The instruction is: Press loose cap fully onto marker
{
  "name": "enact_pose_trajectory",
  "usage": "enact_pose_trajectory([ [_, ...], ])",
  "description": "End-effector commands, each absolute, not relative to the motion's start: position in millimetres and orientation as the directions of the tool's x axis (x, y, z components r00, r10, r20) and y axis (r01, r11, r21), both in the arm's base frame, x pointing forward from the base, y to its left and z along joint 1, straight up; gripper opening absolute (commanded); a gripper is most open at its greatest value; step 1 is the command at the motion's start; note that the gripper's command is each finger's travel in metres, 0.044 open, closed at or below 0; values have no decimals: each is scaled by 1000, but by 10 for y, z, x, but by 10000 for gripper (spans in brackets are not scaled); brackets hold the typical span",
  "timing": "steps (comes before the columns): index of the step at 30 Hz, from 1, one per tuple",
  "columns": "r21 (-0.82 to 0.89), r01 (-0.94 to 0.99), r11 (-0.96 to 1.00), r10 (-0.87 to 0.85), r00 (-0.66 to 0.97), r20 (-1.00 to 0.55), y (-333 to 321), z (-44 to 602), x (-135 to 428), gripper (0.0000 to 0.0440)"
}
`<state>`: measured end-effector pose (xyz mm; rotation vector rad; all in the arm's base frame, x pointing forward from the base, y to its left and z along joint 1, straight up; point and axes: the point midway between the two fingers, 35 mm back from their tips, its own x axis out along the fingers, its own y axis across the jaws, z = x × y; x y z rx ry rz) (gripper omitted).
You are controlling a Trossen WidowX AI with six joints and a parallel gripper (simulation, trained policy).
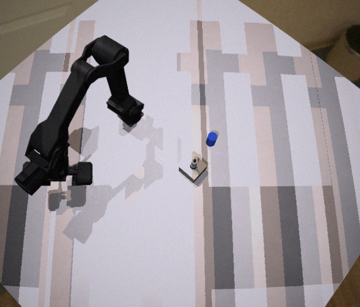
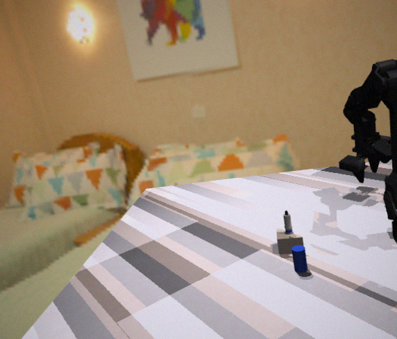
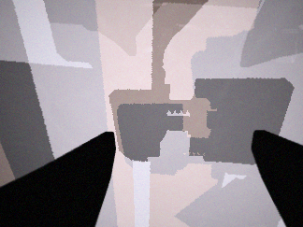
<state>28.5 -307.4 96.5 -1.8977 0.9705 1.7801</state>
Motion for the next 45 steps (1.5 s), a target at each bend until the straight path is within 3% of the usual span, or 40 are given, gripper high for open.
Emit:
enact_pose_trajectory([
  [1, 187, -683, -707, -244, -13, -970, -3133, 981, 428, 313],
  [45, 159, -579, -799, -282, 127, -951, -3074, 1171, 1891, 317],
])
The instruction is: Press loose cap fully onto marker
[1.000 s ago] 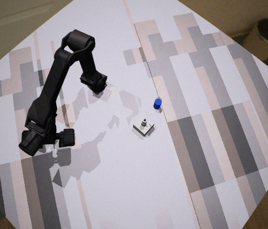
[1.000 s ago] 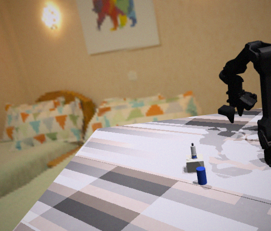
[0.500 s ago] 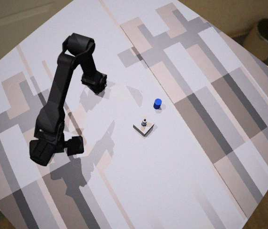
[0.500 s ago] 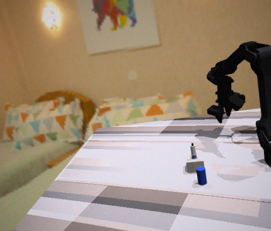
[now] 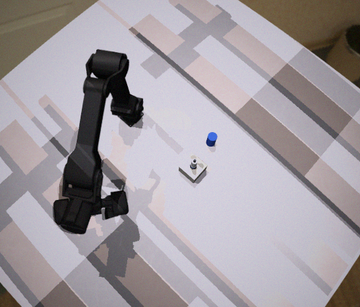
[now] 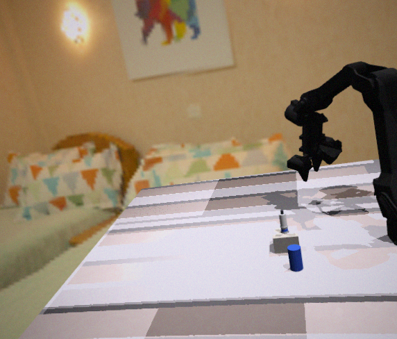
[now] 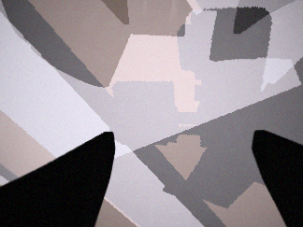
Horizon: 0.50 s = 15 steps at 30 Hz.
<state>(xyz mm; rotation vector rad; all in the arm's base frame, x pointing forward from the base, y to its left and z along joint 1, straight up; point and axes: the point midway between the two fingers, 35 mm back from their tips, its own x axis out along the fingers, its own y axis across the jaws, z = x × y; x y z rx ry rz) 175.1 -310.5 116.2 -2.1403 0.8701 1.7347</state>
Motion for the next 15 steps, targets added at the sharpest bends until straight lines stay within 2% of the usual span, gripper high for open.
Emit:
enact_pose_trajectory([
  [1, 158, -577, -802, -281, 130, -951, -3062, 1176, 1926, 317],
  [15, 136, -537, -833, -265, 171, -949, -2833, 1247, 2395, 318],
])
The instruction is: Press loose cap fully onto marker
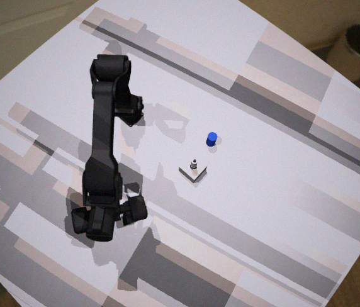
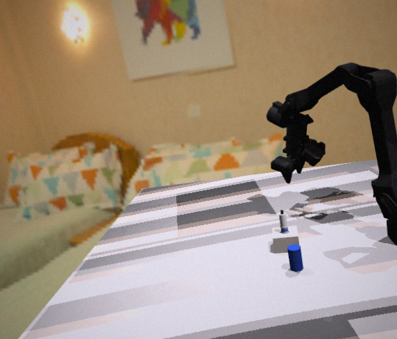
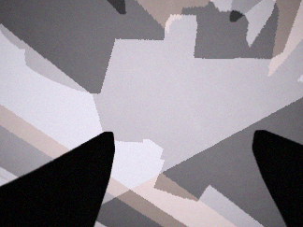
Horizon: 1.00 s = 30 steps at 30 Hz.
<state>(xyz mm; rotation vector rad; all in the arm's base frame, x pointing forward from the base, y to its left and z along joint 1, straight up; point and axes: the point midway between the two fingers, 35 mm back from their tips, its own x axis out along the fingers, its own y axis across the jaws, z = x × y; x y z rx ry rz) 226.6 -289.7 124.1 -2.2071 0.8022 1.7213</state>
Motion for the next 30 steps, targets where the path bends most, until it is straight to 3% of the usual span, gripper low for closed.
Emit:
enact_pose_trajectory([
  [1, 134, -534, -835, -263, 173, -949, -2811, 1252, 2425, 318],
  [30, 77, -444, -892, -191, 218, -957, -2004, 1376, 3176, 322],
])
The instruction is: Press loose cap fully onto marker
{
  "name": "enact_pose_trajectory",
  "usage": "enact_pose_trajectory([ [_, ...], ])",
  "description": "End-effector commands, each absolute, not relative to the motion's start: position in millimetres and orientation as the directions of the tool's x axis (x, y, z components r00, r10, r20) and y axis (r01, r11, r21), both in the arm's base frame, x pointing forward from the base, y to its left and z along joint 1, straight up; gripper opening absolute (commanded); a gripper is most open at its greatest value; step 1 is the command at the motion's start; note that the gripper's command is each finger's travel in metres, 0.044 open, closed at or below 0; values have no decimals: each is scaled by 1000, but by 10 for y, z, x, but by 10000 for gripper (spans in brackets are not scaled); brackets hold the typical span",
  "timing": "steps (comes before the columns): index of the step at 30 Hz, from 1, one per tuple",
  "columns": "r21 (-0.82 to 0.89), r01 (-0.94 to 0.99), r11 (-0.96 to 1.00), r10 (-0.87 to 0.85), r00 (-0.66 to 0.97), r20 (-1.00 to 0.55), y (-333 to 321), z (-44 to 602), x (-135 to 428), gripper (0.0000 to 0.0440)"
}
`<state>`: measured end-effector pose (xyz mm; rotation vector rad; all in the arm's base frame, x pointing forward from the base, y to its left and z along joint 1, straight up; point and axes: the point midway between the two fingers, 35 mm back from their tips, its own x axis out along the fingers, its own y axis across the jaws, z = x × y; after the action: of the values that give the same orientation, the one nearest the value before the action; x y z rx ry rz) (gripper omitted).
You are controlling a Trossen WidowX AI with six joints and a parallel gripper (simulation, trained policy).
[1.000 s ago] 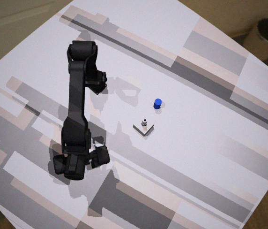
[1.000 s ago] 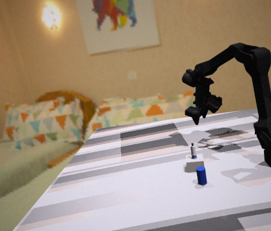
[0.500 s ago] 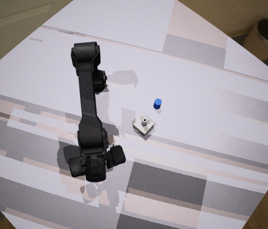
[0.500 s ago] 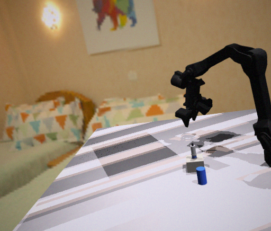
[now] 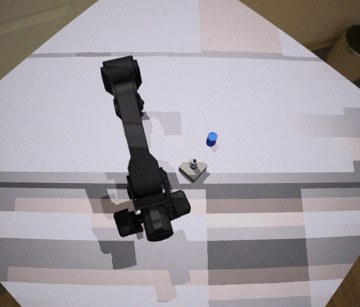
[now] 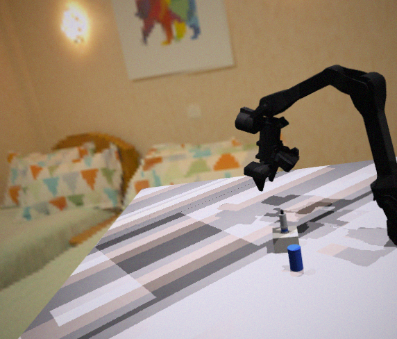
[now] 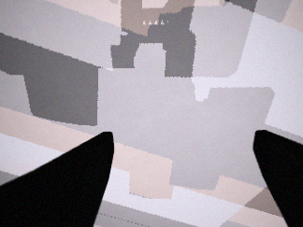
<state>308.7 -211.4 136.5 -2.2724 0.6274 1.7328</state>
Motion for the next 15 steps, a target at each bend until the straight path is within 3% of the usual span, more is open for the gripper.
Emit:
enact_pose_trajectory([
  [1, 75, -441, -894, -188, 218, -958, -1970, 1379, 3196, 323],
  [15, 51, -387, -921, -145, 219, -965, -1474, 1421, 3431, 327],
])
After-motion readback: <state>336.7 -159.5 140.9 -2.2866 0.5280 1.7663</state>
